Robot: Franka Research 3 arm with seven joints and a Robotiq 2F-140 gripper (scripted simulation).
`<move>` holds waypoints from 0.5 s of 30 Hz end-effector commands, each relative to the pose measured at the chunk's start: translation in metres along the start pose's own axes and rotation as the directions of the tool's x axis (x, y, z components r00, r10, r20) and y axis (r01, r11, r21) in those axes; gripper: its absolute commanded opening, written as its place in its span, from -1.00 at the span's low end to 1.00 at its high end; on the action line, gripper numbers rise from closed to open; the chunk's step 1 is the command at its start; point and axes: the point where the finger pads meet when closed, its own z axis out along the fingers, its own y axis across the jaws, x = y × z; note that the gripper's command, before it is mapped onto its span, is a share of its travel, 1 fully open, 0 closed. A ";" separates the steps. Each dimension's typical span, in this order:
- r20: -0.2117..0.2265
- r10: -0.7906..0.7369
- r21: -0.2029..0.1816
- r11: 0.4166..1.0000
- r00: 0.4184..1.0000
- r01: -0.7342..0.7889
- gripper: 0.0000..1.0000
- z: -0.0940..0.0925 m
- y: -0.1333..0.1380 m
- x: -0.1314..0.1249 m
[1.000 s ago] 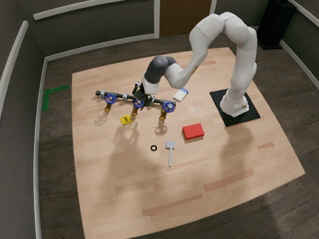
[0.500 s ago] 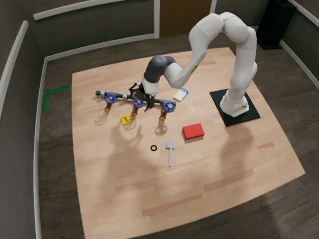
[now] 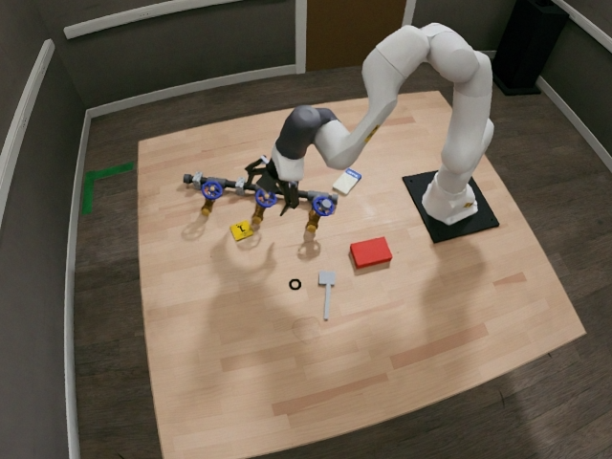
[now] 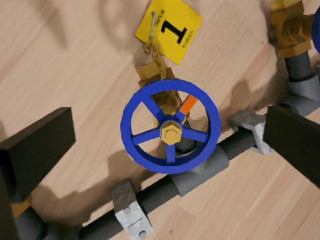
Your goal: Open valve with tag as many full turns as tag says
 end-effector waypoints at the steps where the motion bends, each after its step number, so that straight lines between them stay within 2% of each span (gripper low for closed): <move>1: 0.000 -0.009 0.002 1.000 1.000 0.009 1.00 0.000 0.000 0.000; 9: 0.001 0.043 0.002 0.999 0.999 -0.043 1.00 0.000 0.000 0.000; 15: 0.001 0.264 0.002 0.965 0.965 -0.264 1.00 0.000 0.000 0.000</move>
